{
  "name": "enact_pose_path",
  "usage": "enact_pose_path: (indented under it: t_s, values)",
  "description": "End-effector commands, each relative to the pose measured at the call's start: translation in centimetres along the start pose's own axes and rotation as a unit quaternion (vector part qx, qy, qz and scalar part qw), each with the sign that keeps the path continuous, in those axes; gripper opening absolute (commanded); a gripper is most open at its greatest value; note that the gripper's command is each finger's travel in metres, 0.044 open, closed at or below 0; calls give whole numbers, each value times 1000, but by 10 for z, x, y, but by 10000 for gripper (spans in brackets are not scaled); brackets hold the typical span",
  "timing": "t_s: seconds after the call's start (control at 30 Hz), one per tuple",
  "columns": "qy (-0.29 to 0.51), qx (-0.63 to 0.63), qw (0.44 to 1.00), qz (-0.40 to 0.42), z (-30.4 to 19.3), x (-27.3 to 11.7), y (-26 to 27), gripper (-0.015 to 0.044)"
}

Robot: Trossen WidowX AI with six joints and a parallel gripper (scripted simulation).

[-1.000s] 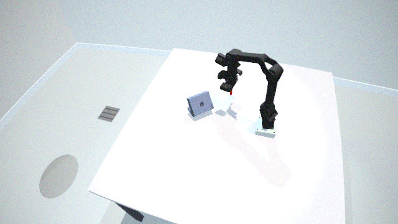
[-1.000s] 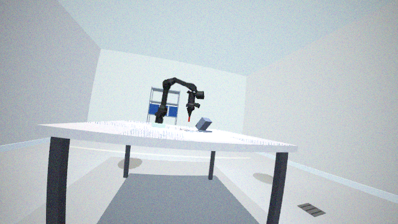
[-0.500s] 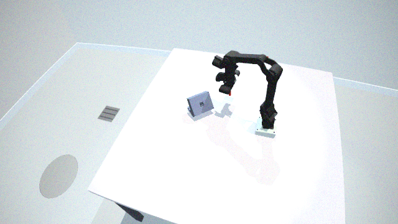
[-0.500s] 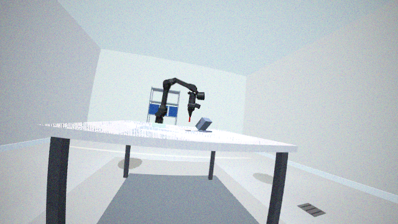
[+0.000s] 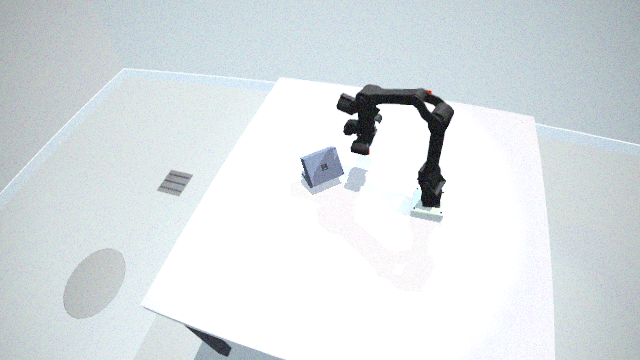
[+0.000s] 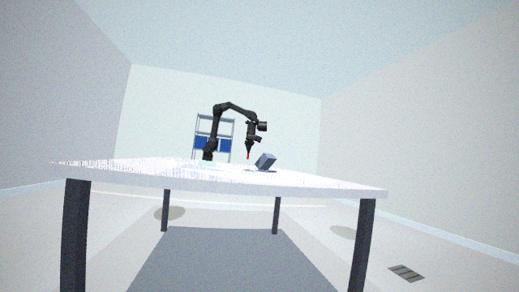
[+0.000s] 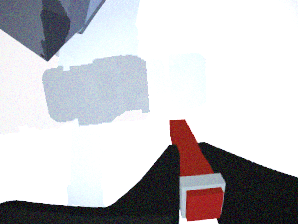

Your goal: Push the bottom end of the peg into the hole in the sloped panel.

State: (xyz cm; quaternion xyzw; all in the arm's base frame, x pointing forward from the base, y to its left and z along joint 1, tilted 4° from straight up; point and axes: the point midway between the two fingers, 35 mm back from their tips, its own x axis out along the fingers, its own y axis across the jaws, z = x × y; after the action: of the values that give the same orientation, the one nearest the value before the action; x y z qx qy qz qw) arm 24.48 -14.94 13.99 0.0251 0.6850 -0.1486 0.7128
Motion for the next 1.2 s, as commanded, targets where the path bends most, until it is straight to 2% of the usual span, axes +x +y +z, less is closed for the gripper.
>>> enact_pose_path:
  t_s: [0.0, 1.17]
  values:
    - [0, -7, 1000, -9, 2, 0, 3, 0]
    - [-10, -82, 994, -76, 14, -2, 31, 0]
